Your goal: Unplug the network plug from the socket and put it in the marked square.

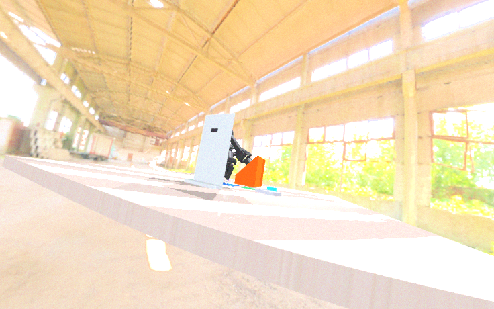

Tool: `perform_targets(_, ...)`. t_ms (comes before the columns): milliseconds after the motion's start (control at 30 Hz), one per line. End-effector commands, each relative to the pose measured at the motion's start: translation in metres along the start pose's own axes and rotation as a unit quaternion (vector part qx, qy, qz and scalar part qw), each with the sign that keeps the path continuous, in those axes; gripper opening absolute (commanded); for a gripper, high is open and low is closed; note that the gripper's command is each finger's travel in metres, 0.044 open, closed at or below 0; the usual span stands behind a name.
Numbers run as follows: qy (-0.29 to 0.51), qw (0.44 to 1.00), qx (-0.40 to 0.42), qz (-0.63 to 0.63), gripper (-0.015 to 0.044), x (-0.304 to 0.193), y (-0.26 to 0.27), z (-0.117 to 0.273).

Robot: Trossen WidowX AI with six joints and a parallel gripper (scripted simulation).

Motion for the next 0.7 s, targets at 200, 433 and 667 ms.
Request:
perform_targets(200,0.000,1.000,0.000,0.000,0.0000,0.0006,-0.0011,-0.0015)
perform_targets(433,0.000,1.000,0.000,0.000,0.0079,0.0006,-0.0011,-0.0015)
perform_targets(667,0.000,1.000,0.000,0.000,0.0156,0.0006,-0.0011,-0.0015)
Point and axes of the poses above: the point midway between the two fingers, 35 mm back from their tips, its own z axis back along the fingers, its own y axis across the jaws, x = y × z, the point moved 9 cm from there along z, back along the fingers, and after that the axes turned 8 degrees about -z, right-handed, at the moved point
